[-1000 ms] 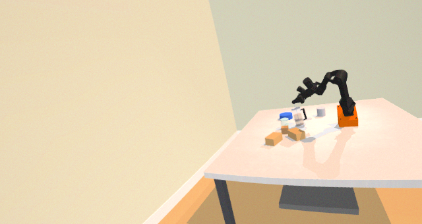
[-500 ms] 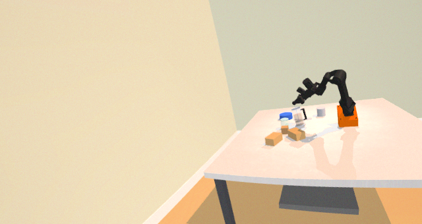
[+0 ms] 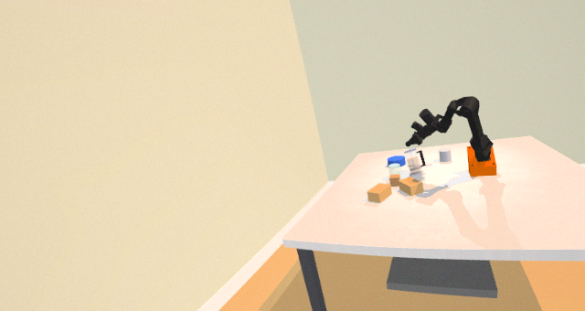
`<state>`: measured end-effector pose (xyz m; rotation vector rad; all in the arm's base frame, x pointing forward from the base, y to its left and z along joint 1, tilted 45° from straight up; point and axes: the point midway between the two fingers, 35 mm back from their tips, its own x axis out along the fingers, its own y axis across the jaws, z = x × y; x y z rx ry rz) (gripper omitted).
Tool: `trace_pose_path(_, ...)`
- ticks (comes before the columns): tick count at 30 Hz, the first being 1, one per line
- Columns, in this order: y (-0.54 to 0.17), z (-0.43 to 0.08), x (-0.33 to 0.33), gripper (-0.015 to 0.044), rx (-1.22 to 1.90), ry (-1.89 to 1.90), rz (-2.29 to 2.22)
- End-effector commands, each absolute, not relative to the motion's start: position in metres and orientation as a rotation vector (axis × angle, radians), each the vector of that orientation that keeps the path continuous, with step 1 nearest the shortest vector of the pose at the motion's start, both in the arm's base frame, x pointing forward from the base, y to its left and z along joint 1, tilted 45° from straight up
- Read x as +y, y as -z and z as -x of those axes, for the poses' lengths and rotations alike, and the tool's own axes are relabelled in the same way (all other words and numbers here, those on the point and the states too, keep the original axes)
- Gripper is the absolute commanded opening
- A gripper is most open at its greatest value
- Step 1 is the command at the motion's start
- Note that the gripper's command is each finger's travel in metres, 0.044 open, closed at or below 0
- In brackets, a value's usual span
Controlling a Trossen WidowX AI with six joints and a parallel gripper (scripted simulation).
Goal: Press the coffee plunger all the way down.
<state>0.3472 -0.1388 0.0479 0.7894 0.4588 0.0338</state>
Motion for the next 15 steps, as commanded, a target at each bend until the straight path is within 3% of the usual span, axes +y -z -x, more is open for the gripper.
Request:
trace_pose_path(1,-0.0417,-0.3474,-0.1322,0.0128,0.483,-0.051,-0.802)
trace_pose_path(15,-0.0412,-0.3481,-0.1336,0.0128,0.483,-0.05,-0.802)
